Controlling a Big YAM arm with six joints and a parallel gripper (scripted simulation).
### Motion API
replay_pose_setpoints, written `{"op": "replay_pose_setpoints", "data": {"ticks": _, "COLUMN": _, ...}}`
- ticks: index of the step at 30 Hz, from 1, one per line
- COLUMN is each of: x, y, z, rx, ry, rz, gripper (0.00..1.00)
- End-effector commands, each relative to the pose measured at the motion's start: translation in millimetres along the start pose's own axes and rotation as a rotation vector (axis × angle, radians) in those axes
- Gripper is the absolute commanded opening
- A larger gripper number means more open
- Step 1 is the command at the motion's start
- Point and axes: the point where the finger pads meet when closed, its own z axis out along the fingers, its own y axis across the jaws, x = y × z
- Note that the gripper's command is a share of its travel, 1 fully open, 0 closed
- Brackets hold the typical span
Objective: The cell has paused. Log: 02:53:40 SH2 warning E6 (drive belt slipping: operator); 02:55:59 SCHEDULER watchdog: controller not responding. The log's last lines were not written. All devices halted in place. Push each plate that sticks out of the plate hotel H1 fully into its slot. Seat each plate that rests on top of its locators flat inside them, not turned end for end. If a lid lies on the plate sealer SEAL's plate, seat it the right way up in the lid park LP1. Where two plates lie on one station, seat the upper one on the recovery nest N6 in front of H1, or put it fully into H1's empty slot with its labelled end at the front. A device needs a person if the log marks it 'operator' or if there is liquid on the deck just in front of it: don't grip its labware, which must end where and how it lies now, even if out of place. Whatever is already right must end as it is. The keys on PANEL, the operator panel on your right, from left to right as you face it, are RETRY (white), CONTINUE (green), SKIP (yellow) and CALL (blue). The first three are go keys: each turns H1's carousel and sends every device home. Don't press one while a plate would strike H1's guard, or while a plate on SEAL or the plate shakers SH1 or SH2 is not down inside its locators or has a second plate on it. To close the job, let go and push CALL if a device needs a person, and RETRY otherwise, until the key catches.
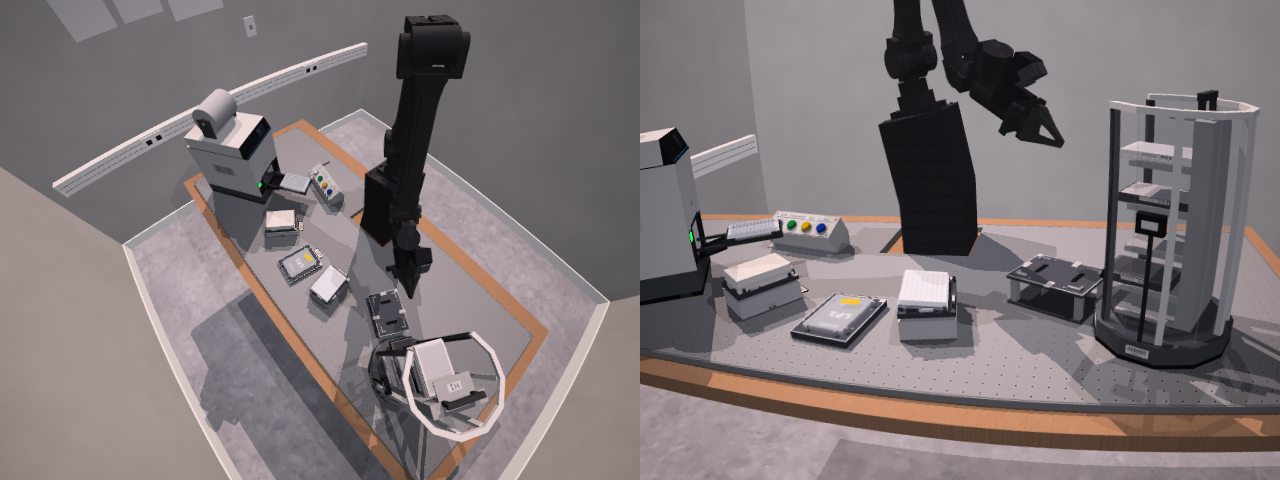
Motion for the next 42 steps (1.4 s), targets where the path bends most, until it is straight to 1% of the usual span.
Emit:
{"op": "replay_pose_setpoints", "data": {"ticks": 1, "x": 14, "y": -7, "z": 16.5, "rx": 0.010, "ry": -0.009, "rz": -0.005, "gripper": 0.00}}
{"op": "replay_pose_setpoints", "data": {"ticks": 11, "x": 61, "y": -4, "z": 41.2, "rx": 0.008, "ry": 0.000, "rz": -0.003, "gripper": 0.00}}
{"op": "replay_pose_setpoints", "data": {"ticks": 13, "x": 61, "y": -4, "z": 41.2, "rx": 0.008, "ry": 0.000, "rz": -0.003, "gripper": 0.00}}
{"op": "replay_pose_setpoints", "data": {"ticks": 28, "x": 127, "y": -2, "z": 79.0, "rx": 0.005, "ry": 0.007, "rz": -0.002, "gripper": 0.00}}
{"op": "replay_pose_setpoints", "data": {"ticks": 30, "x": 127, "y": -2, "z": 79.0, "rx": 0.005, "ry": 0.007, "rz": -0.002, "gripper": 0.00}}
{"op": "replay_pose_setpoints", "data": {"ticks": 32, "x": 135, "y": -1, "z": 83.5, "rx": 0.005, "ry": 0.007, "rz": 0.000, "gripper": 0.00}}
{"op": "replay_pose_setpoints", "data": {"ticks": 34, "x": 134, "y": 0, "z": 83.9, "rx": 0.003, "ry": 0.007, "rz": 0.000, "gripper": 0.00}}
{"op": "replay_pose_setpoints", "data": {"ticks": 35, "x": 120, "y": -4, "z": 84.4, "rx": 0.010, "ry": -0.017, "rz": -0.007, "gripper": 0.00}}
{"op": "replay_pose_setpoints", "data": {"ticks": 37, "x": 117, "y": -5, "z": 82.9, "rx": 0.012, "ry": -0.022, "rz": -0.008, "gripper": 0.00}}
{"op": "replay_pose_setpoints", "data": {"ticks": 38, "x": 141, "y": 5, "z": 89.0, "rx": -0.010, "ry": 0.029, "rz": 0.005, "gripper": 0.00}}
{"op": "replay_pose_setpoints", "data": {"ticks": 39, "x": 144, "y": 9, "z": 94.1, "rx": -0.017, "ry": 0.037, "rz": 0.007, "gripper": 0.00}}
{"op": "replay_pose_setpoints", "data": {"ticks": 42, "x": 150, "y": 10, "z": 108.1, "rx": -0.018, "ry": 0.037, "rz": 0.012, "gripper": 0.00}}
